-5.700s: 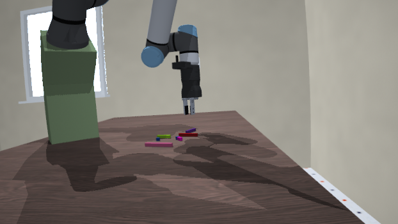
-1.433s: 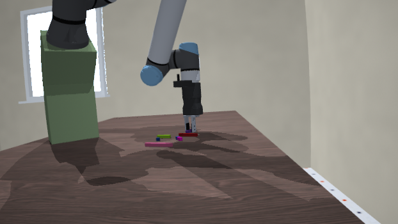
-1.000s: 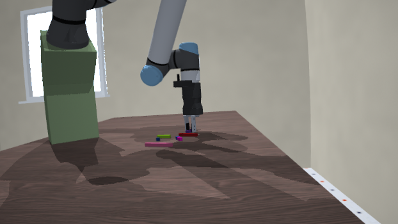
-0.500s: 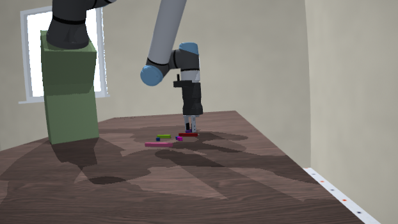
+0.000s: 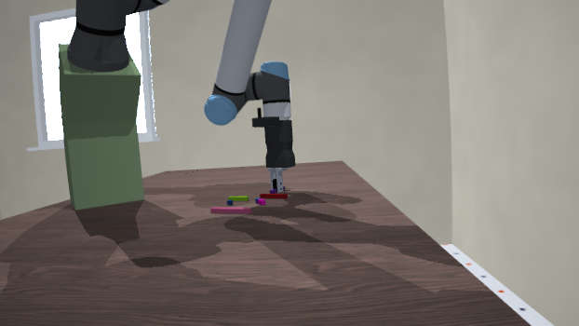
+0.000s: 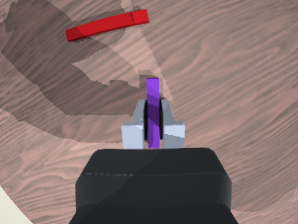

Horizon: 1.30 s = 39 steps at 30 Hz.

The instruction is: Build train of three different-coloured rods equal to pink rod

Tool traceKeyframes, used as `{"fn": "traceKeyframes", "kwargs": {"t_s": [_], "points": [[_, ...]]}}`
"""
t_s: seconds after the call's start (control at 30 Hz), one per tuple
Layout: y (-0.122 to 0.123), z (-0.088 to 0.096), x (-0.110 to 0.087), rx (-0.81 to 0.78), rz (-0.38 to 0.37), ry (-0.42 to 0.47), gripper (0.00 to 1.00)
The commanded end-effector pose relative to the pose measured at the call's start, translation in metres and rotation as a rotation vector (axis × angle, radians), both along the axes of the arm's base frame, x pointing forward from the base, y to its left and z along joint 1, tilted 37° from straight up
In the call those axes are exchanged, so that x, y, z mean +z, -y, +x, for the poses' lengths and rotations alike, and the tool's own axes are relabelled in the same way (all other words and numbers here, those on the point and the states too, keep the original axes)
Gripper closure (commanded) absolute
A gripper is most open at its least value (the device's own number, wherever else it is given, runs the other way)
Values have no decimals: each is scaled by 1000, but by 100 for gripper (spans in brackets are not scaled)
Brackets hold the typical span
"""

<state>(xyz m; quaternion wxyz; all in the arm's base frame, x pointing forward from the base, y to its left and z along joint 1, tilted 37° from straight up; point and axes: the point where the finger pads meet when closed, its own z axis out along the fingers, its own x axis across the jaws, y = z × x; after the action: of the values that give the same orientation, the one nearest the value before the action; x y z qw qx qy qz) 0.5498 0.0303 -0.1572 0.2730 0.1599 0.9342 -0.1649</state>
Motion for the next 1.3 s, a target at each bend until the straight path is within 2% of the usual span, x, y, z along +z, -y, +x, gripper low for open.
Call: {"fn": "traceKeyframes", "kwargs": {"t_s": [0.0, 0.97, 1.27], "points": [[0, 0, 0, 1, 0, 1, 76], [-2, -2, 5, 1, 0, 1, 76], [-19, -21, 37, 1, 0, 1, 76]]}}
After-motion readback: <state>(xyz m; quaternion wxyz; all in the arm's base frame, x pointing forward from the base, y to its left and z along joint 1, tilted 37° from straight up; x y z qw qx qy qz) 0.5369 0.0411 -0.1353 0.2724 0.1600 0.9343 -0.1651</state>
